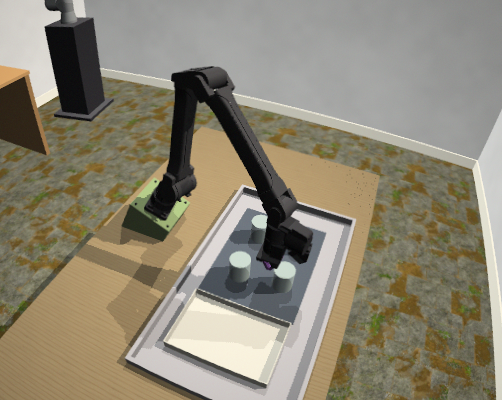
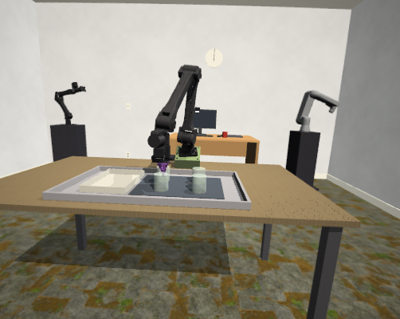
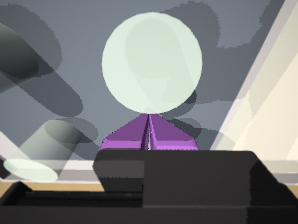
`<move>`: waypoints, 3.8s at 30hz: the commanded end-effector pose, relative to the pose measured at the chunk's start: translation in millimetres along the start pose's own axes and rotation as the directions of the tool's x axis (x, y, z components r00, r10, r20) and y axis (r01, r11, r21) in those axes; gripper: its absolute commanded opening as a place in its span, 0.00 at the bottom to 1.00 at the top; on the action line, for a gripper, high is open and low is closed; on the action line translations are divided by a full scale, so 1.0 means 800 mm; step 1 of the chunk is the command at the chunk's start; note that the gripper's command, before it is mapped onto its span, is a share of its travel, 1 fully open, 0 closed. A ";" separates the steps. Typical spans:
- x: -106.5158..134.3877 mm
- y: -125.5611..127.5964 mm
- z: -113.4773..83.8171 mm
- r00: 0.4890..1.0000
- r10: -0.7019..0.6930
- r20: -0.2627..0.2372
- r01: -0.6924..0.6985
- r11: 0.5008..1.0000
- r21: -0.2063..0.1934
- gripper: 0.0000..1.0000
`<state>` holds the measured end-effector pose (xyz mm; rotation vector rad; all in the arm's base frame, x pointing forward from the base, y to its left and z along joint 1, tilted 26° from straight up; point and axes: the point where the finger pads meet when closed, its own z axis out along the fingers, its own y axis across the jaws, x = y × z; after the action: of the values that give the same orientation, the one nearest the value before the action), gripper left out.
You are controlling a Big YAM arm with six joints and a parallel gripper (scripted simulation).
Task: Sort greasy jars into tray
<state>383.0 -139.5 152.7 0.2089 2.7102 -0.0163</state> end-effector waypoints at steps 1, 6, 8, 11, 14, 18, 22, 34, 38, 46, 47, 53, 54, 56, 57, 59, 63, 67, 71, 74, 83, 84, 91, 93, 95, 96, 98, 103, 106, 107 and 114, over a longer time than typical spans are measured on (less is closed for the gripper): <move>-0.028 0.000 -0.011 1.000 -0.001 0.027 0.001 1.000 0.006 0.00; -0.029 0.000 -0.011 1.000 -0.001 0.027 0.001 1.000 0.006 0.00; -0.029 0.000 -0.011 1.000 -0.001 0.027 0.001 1.000 0.006 0.00; -0.030 0.000 -0.011 1.000 -0.001 0.027 0.001 1.000 0.006 0.00; -0.030 0.000 -0.011 1.000 -0.001 0.027 0.001 1.000 0.006 0.00; -0.031 0.000 -0.011 1.000 -0.001 0.027 0.001 1.000 0.006 0.00; -0.031 0.000 -0.011 1.000 -0.001 0.027 0.001 1.000 0.006 0.00; -0.033 0.000 -0.011 1.000 -0.001 0.027 0.001 1.000 0.006 0.00; -0.034 0.000 -0.011 1.000 -0.001 0.027 0.001 1.000 0.006 0.00; -0.035 0.000 -0.011 1.000 -0.001 0.027 0.001 1.000 0.006 0.00; -0.035 0.000 -0.011 1.000 -0.001 0.027 0.001 1.000 0.006 0.00; -0.036 0.000 -0.011 1.000 -0.001 0.027 0.001 1.000 0.006 0.00; -0.036 0.000 -0.011 1.000 -0.001 0.027 0.001 1.000 0.006 0.00; -0.036 0.000 -0.011 1.000 -0.001 0.027 0.001 1.000 0.006 0.00; -0.036 0.000 -0.011 1.000 -0.001 0.027 0.001 1.000 0.006 0.00; -0.037 0.000 -0.011 1.000 -0.001 0.027 0.001 1.000 0.006 0.00; -0.027 0.000 -0.011 1.000 -0.001 0.027 0.001 1.000 0.006 0.00; -0.021 0.000 -0.011 1.000 -0.001 0.027 0.001 1.000 0.006 0.00; -0.008 0.000 -0.010 1.000 -0.001 0.027 0.001 1.000 0.006 0.00; 0.001 0.000 -0.010 1.000 -0.001 0.027 0.001 1.000 0.006 0.00; 0.014 0.000 -0.010 1.000 -0.001 0.027 0.001 1.000 0.006 0.00; 0.014 0.000 -0.010 1.000 -0.001 0.027 0.001 1.000 0.006 0.00; 0.014 0.000 -0.010 1.000 -0.001 0.027 0.001 1.000 0.006 0.00; 0.014 0.000 -0.010 1.000 -0.001 0.027 0.001 1.000 0.006 0.00; 0.014 0.000 -0.010 1.000 -0.001 0.027 0.001 1.000 0.006 0.00; 0.014 0.000 -0.010 1.000 -0.001 0.027 0.001 1.000 0.006 0.00; 0.014 0.000 -0.010 1.000 -0.001 0.027 0.001 1.000 0.006 0.00; 0.014 0.000 -0.010 1.000 -0.001 0.027 0.001 1.000 0.006 0.00; 0.014 0.000 -0.010 1.000 -0.001 0.027 0.001 1.000 0.006 0.00; 0.014 0.000 -0.010 1.000 -0.001 0.027 0.001 1.000 0.006 0.00; 0.014 0.000 -0.010 1.000 -0.001 0.027 0.001 1.000 0.006 0.00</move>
<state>367.6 -131.8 144.7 0.2112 2.7197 -0.0124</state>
